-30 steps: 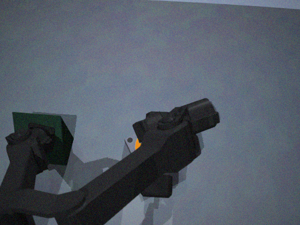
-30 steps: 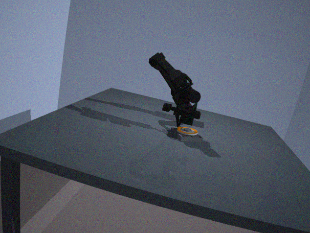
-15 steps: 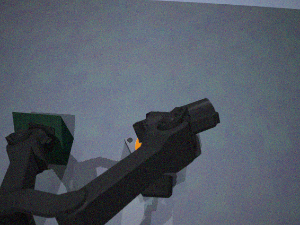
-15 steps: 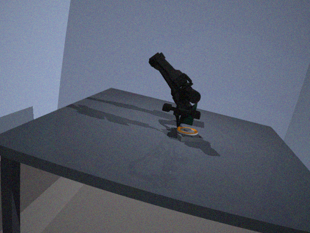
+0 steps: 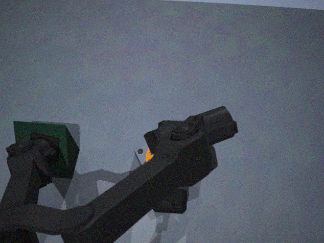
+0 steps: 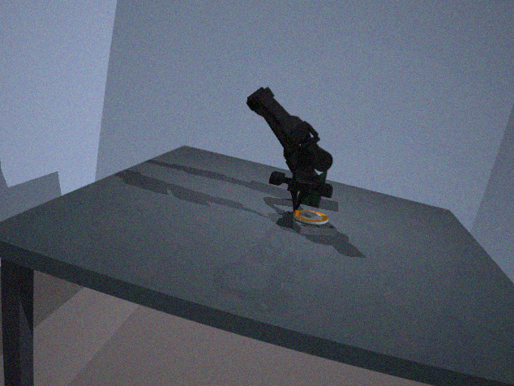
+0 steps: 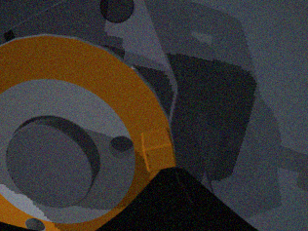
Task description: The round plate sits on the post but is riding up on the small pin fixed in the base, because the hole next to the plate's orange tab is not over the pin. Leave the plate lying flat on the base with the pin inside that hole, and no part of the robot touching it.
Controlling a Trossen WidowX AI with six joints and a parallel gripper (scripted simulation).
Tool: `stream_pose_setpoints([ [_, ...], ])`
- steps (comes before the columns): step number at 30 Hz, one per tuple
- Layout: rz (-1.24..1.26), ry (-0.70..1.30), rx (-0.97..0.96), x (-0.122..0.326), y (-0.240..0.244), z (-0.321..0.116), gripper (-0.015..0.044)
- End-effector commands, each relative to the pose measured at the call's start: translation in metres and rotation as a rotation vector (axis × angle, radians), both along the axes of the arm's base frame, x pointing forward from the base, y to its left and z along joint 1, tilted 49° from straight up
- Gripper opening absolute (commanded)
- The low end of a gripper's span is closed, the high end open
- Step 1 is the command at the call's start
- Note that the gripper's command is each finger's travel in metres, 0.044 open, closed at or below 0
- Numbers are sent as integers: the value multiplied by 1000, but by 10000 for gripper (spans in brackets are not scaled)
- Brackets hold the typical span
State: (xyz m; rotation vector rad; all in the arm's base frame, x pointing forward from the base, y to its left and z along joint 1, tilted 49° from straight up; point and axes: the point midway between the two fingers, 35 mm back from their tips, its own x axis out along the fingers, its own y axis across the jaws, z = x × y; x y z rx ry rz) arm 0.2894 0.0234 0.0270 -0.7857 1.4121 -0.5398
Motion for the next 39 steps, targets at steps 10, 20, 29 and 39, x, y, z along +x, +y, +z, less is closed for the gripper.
stream_pose_setpoints([
  [10,-1,-32,9,16,6,-4,0],
  [20,-1,-32,9,23,10,-7,0],
  [29,-1,-33,9,30,19,-13,0],
  [39,-1,-33,10,35,27,-20,0],
])
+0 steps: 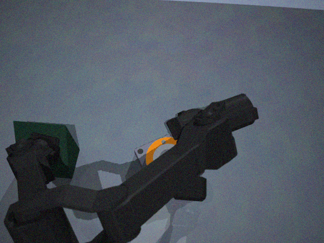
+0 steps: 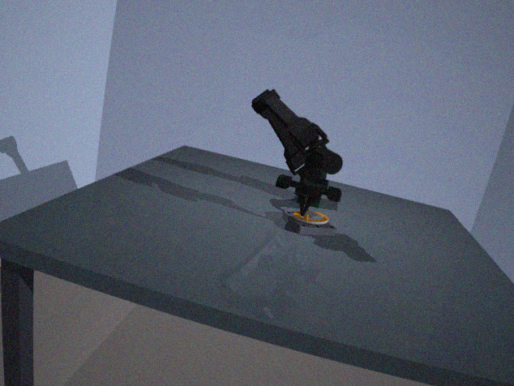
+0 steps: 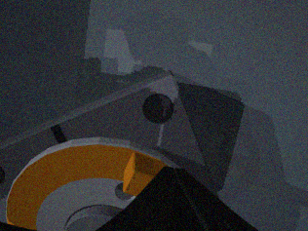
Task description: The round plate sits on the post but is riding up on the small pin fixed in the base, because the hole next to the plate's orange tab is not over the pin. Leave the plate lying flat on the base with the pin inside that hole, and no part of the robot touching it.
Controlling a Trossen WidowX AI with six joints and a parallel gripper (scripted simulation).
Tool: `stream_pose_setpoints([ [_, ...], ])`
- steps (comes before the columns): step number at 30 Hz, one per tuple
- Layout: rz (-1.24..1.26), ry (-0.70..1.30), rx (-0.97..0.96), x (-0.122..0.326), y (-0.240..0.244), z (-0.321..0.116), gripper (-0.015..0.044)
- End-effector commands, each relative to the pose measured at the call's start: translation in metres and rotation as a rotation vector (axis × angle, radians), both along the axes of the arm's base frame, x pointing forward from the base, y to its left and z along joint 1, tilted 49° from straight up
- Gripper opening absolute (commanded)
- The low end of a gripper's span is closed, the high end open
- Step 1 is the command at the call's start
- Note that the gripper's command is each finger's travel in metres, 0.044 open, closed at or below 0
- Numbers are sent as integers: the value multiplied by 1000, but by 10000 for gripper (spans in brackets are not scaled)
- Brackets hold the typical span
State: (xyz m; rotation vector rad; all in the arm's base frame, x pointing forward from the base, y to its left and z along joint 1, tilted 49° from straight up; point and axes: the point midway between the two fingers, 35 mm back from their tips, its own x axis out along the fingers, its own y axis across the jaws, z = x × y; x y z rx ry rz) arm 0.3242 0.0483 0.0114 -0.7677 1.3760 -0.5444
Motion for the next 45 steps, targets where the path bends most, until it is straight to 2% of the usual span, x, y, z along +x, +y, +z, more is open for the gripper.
stream_pose_setpoints([
  [1,-4,6,3,1,3,-5,0],
  [41,-4,5,5,-2,30,-32,0],
  [45,-4,6,6,-2,39,-25,0],
])
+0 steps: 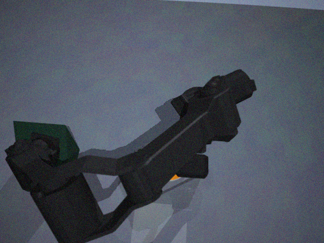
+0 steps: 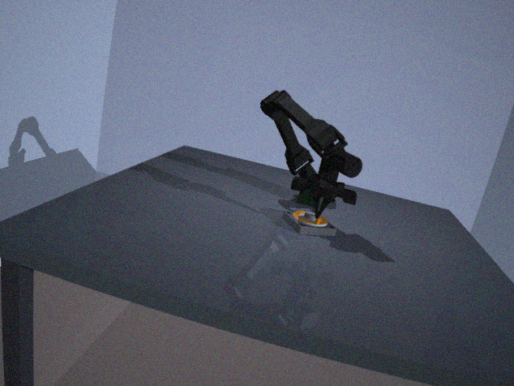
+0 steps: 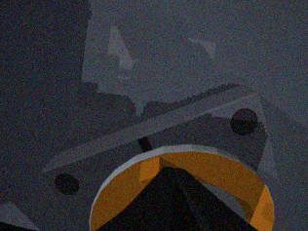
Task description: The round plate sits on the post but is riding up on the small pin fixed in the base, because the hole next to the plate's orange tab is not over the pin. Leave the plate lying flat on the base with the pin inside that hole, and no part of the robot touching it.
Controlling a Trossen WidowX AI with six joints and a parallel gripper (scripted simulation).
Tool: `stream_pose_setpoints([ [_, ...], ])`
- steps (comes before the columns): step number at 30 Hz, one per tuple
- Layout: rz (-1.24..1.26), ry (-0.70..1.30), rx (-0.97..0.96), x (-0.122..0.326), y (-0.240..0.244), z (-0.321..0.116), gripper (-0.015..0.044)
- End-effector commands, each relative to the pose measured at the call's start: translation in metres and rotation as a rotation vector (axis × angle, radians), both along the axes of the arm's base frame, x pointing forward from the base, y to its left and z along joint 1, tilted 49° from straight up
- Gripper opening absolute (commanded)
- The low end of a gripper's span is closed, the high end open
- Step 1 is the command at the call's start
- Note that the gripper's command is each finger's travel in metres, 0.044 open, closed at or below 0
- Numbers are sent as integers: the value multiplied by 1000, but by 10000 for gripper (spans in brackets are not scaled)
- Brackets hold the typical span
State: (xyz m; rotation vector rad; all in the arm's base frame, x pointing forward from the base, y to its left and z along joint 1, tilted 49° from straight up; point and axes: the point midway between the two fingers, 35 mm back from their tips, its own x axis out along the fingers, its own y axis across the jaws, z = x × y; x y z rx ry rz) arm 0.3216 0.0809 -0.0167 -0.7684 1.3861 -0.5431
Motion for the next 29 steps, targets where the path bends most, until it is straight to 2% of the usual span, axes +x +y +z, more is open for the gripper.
stream_pose_setpoints([
  [1,-1,-4,6,0,10,7,0],
  [7,-1,-3,6,-5,30,26,0],
  [29,5,-1,2,-4,24,20,0],
])
